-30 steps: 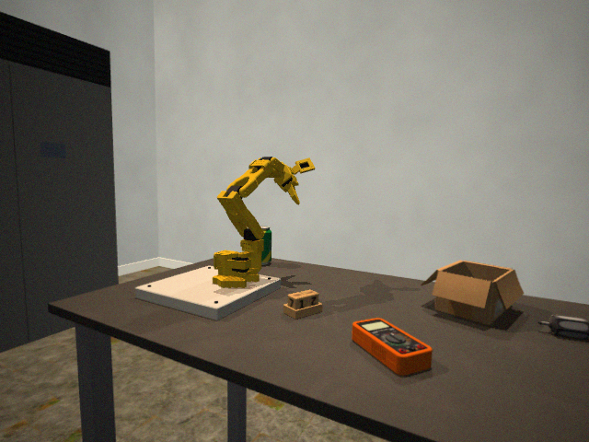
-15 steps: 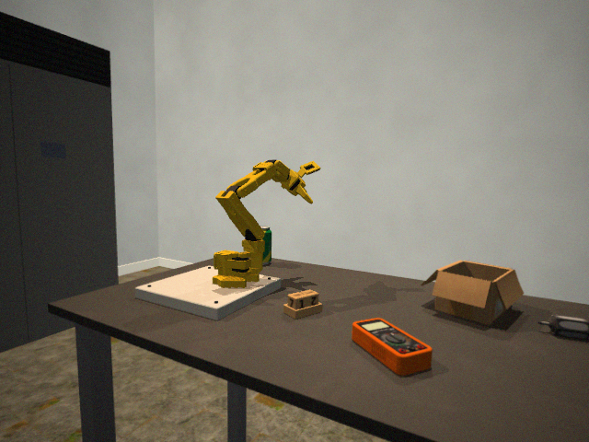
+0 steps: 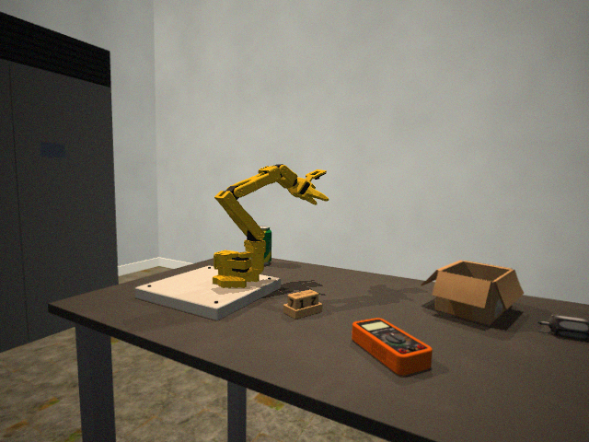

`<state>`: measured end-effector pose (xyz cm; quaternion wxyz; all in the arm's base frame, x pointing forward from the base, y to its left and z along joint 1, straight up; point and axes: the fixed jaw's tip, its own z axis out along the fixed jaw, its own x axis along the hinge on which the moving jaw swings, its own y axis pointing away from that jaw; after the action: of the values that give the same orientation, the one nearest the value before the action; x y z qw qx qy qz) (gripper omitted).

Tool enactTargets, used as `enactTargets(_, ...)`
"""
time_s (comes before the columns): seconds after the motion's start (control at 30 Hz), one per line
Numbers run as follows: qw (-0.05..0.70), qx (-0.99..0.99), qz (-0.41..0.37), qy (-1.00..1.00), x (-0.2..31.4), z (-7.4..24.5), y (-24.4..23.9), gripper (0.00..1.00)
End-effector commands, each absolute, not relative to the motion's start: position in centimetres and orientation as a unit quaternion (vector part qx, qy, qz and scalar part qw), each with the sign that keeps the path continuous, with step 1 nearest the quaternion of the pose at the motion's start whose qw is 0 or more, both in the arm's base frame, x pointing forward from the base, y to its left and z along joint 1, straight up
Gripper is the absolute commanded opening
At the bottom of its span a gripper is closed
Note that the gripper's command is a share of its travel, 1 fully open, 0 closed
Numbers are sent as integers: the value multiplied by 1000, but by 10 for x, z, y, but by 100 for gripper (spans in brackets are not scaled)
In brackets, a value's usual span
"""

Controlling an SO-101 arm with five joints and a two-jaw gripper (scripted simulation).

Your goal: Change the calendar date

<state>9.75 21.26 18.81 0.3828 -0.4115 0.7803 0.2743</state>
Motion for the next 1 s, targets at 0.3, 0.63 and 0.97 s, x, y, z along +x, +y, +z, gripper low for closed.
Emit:
enactTargets(0.3,395,-530,106,743,136,152,177,73)
enactTargets(0.63,370,-608,6,702,156,131,147,67)
enactTargets(0.97,305,-701,-93,638,171,106,105,59)
